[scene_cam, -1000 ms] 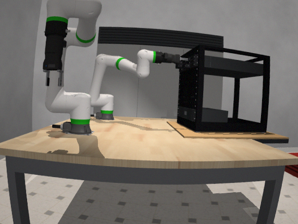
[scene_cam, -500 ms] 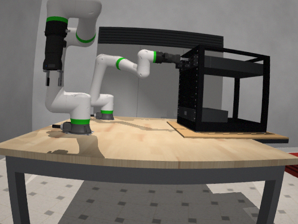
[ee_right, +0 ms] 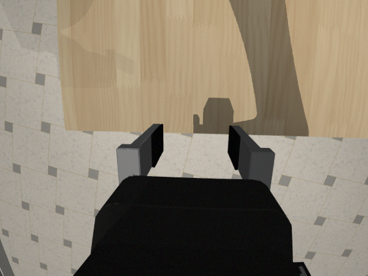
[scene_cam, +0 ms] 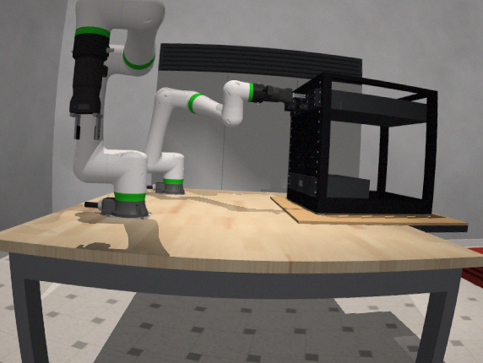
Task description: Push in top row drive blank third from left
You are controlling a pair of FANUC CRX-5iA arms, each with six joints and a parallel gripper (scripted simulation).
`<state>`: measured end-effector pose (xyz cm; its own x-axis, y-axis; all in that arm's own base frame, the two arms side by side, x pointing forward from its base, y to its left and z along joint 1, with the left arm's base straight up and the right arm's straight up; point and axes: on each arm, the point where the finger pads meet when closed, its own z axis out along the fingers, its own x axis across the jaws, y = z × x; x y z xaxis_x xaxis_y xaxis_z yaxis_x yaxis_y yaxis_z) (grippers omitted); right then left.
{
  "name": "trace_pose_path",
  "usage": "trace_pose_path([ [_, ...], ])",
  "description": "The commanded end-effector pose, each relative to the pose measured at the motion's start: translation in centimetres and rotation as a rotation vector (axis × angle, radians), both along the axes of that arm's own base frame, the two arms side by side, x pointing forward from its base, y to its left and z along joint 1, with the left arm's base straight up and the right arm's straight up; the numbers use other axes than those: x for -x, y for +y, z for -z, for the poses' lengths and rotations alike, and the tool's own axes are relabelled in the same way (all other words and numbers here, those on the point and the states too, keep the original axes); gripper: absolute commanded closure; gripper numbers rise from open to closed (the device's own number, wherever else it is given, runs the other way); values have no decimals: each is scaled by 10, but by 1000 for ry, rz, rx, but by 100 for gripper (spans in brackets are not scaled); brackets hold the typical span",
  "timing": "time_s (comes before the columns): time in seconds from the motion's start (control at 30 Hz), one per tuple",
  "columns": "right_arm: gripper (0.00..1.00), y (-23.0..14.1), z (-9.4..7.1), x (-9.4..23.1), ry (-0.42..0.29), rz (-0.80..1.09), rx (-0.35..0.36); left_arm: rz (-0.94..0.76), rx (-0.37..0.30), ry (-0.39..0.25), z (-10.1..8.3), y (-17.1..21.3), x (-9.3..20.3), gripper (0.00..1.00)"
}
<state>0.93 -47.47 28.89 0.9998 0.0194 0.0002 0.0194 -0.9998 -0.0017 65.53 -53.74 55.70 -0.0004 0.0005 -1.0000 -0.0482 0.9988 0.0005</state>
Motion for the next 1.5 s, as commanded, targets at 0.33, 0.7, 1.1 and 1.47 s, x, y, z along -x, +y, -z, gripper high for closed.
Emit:
trace_pose_path([
  [0.33,0,0,-1,0,0,0,2,0,2,-1,-2,0,0,100],
  [0.7,0,0,-1,0,0,0,2,0,2,-1,-2,0,0,100],
  [1.1,0,0,-1,0,0,0,2,0,2,-1,-2,0,6,100],
  [1.47,0,0,-1,0,0,0,2,0,2,-1,-1,-2,57,100],
])
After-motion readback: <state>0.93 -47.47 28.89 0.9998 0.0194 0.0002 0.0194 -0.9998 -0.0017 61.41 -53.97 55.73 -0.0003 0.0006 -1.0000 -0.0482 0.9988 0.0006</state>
